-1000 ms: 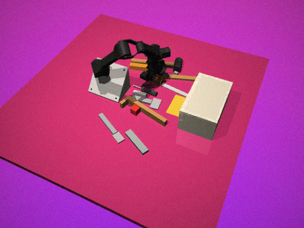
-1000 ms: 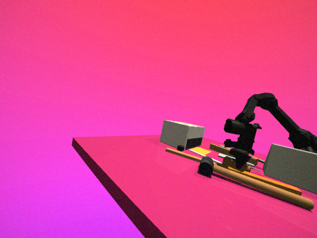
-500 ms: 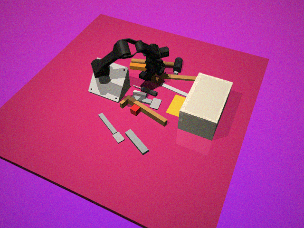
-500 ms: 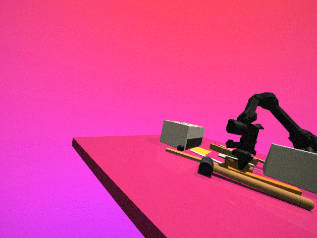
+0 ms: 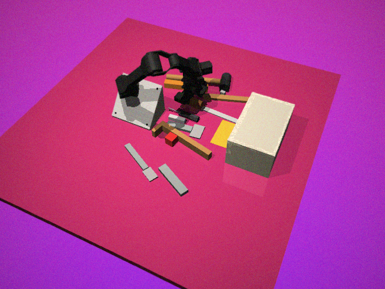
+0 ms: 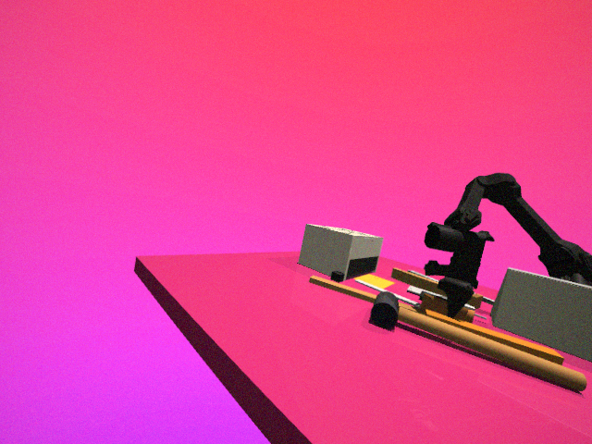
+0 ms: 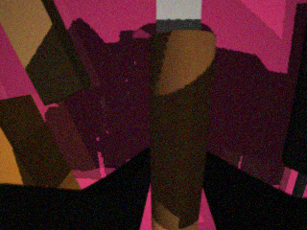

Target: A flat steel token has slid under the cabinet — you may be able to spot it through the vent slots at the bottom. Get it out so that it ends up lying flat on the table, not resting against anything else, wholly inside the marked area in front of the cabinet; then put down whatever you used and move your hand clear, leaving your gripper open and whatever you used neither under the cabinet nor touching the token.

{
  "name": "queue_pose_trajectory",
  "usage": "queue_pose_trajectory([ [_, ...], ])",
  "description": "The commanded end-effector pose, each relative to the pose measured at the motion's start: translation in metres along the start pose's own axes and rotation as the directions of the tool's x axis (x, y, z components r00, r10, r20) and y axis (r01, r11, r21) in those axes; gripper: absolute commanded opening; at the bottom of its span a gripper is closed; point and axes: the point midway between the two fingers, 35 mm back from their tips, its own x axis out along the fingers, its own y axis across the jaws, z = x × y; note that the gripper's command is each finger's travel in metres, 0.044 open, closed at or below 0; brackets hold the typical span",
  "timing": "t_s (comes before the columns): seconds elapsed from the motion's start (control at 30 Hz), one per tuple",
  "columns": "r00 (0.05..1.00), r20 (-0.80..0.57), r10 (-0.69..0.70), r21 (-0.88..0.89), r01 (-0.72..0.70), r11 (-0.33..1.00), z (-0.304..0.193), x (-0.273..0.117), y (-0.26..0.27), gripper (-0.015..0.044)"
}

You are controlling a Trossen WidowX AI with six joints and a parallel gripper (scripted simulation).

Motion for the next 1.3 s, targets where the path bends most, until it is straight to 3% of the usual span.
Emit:
queue_pose_trajectory([
  [0.0, 1.0, 0.001, 0.001, -0.006, -0.001, 1.0, 0.0, -0.001, -0.006, 0.0],
  [0.4, 1.0, -0.001, -0.001, -0.028, 0.001, 1.0, -0.002, -0.002, -0.018, 0.0],
  [0.67, 1.0, -0.003, -0.003, -0.029, 0.003, 1.0, -0.002, 0.0, -0.015, 0.02],
  [0.8, 1.0, -0.003, -0.002, -0.029, 0.002, 1.0, -0.002, -0.001, -0.015, 0.02],
  [0.9, 1.0, -0.003, -0.002, -0.029, 0.002, 1.0, -0.002, -0.001, -0.015, 0.027],
  [1.27, 1.0, -0.001, -0.001, -0.028, 0.001, 1.0, -0.003, 0.001, -0.015, 0.027],
])
